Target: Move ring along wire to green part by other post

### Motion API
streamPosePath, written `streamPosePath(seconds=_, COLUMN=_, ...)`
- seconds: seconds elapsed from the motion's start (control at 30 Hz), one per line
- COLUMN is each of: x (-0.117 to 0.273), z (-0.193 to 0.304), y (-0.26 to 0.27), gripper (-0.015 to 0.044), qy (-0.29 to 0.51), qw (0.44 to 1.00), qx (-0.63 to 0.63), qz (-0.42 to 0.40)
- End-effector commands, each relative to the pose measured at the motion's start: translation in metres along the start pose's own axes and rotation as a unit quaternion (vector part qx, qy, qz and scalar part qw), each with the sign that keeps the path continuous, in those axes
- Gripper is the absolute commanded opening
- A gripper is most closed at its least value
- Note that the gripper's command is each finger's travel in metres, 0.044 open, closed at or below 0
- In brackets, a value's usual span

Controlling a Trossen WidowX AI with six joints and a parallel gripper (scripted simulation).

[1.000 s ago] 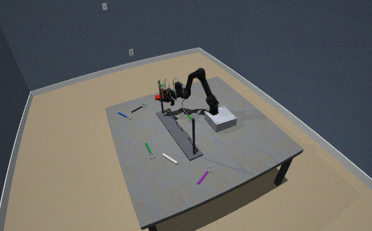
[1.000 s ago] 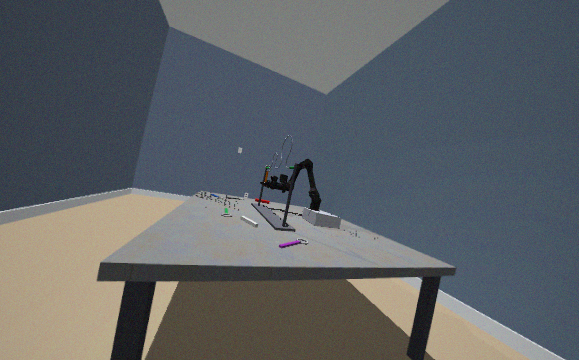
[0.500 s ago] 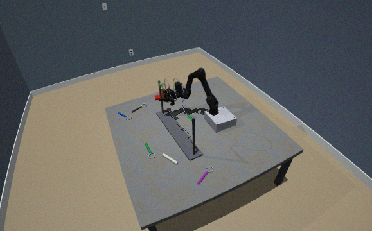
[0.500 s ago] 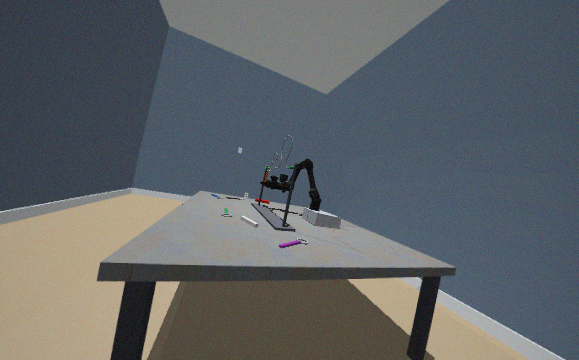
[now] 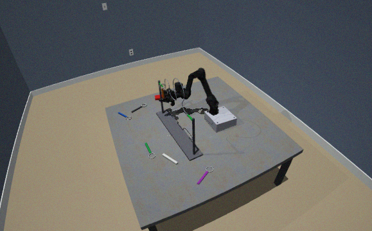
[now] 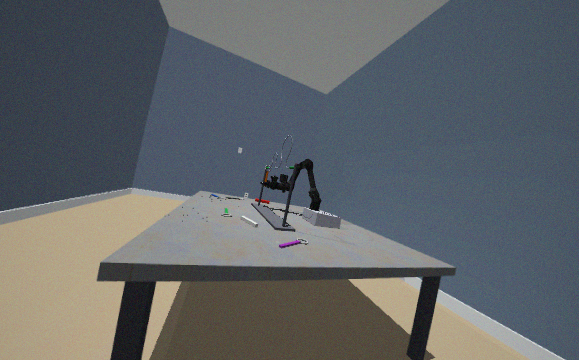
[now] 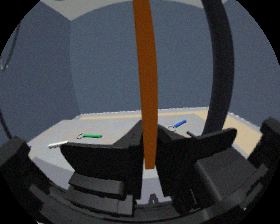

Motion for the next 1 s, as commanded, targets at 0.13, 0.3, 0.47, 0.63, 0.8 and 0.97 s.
streamPosePath(seconds=0.13, x=0.0, z=-0.003, y=0.007, gripper=-0.015, qy=-0.002, qw=1.0, qx=0.0, qz=0.002)
streamPosePath(seconds=0.3, x=0.0, z=-0.004, y=0.013, gripper=-0.015, qy=-0.002, qw=1.0, qx=-0.001, qz=0.002)
streamPosePath(seconds=0.47, x=0.0, z=-0.005, y=0.018, gripper=-0.015, qy=-0.002, qw=1.0, qx=-0.003, qz=0.002)
streamPosePath(seconds=0.63, x=0.0, z=-0.006, y=0.024, gripper=-0.015, qy=-0.002, qw=1.0, qx=-0.007, qz=0.002)
streamPosePath(seconds=0.8, x=0.0, z=-0.007, y=0.031, gripper=-0.015, qy=-0.001, qw=1.0, qx=-0.016, qz=0.002)
streamPosePath(seconds=0.97, x=0.0, z=-0.008, y=0.04, gripper=-0.015, qy=-0.001, qw=1.0, qx=-0.03, qz=0.002)
Point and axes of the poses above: the point midway between the two fingers, 35 mm back from their tips, its own x axis back along the fingers, its own y axis across the jaws, z = x × y, the point moved 9 cm from there along x, back along the fingers, and after that the axes turned 8 degrees about x, right-handed, at the moved point
